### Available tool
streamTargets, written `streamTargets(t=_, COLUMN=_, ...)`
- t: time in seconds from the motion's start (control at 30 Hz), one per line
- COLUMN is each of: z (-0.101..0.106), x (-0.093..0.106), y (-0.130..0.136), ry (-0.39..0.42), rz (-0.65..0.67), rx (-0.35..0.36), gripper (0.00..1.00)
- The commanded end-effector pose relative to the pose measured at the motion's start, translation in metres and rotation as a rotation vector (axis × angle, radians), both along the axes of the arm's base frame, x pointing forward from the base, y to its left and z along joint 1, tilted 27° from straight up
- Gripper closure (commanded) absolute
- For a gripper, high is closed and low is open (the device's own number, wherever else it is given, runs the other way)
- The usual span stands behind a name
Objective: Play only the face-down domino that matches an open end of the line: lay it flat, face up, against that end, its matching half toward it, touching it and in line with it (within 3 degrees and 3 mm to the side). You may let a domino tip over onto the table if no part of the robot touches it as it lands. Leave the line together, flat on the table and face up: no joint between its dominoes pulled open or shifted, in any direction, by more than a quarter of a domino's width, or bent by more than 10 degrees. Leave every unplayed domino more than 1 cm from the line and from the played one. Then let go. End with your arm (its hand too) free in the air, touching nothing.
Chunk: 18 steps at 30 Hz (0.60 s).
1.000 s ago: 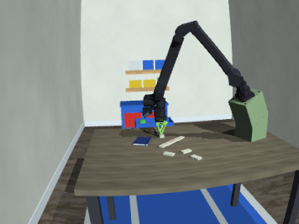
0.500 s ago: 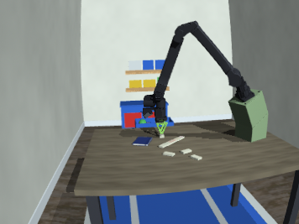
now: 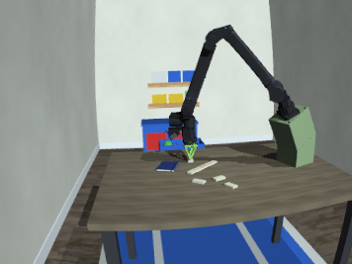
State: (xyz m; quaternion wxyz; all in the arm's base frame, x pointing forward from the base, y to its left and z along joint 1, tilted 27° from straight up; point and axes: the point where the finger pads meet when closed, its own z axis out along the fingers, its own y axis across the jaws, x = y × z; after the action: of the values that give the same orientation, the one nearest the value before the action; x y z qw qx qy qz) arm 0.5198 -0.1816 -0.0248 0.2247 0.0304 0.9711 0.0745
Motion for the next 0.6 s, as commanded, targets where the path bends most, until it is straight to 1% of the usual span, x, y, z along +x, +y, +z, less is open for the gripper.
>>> streamTargets(t=0.0, z=0.014, x=0.019, y=-0.005, ry=-0.042, rz=-0.005, rx=-0.013, gripper=0.30)
streamTargets(t=0.23, z=0.014, x=0.019, y=-0.005, ry=-0.042, rz=-0.005, rx=-0.013, gripper=0.30)
streamTargets(t=0.27, z=0.005, x=0.003, y=-0.001, ry=-0.011, rz=-0.001, rx=-0.004, gripper=0.30)
streamTargets(t=0.57, z=0.013, x=0.018, y=-0.004, ry=-0.039, rz=-0.002, rx=-0.011, gripper=0.30)
